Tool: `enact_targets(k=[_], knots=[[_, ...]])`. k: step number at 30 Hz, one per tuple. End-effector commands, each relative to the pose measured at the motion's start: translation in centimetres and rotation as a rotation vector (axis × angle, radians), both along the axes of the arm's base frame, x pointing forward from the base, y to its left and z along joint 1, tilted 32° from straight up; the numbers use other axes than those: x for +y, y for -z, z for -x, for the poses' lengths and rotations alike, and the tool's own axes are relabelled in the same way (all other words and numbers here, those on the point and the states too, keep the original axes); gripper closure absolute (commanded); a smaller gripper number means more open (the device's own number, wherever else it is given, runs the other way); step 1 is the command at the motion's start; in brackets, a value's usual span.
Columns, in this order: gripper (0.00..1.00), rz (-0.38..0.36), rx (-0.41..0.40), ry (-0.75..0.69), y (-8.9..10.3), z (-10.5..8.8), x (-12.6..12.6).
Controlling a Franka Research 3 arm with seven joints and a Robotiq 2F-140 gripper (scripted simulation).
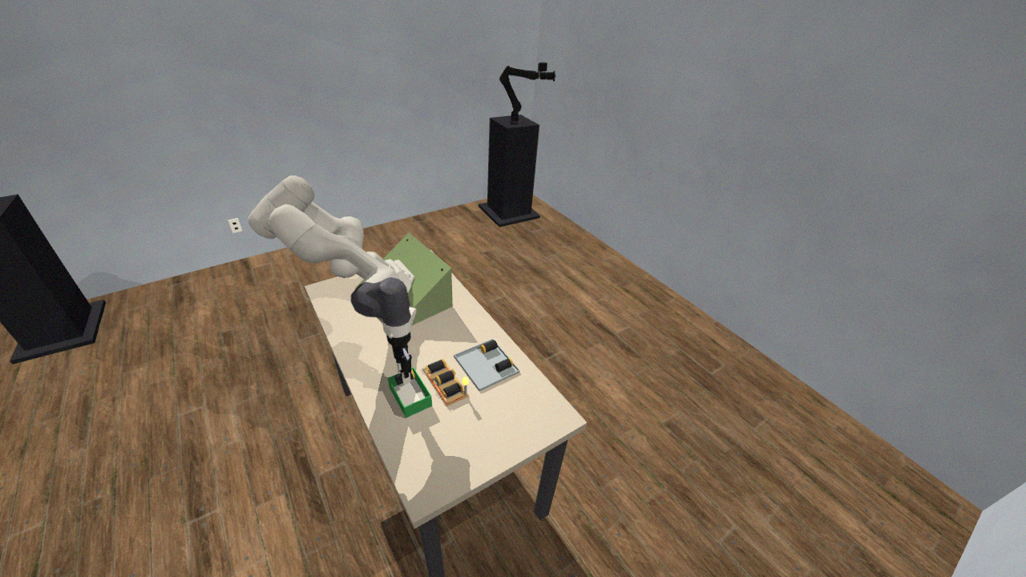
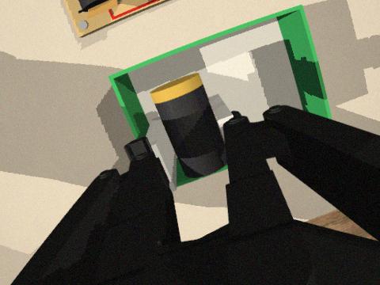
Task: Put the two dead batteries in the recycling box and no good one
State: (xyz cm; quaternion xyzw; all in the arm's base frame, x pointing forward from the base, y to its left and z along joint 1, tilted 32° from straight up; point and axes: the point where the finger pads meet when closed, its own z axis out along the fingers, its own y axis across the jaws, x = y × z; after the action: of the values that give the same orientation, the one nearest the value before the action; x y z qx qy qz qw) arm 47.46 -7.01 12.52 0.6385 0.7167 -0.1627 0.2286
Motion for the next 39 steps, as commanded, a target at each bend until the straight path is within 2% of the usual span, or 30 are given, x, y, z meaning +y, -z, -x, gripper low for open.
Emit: enact_targets(k=[1, 4, 13, 17, 32, 33, 39], knots=[[0.84, -0.006, -0.002, -0.006, 0.3, -0.3, 0.0], [0.84, -0.006, -0.002, -0.006, 0.9, -0.4, -0.4], [0.84, -0.006, -0.002, -0.006, 4.2, -0.9, -2.5], [0.84, -0.006, -0.002, -0.006, 5.0, -1.0, -3.0], [0.84, -0.006, -0.002, -0.006, 5.2, -1.0, -3.1], [0.71, -0.006, -0.002, -0.006, 5.2, -1.0, -3.1], [0.71, -0.006, -0.002, -0.006, 5.2, -1.0, -3.1]])
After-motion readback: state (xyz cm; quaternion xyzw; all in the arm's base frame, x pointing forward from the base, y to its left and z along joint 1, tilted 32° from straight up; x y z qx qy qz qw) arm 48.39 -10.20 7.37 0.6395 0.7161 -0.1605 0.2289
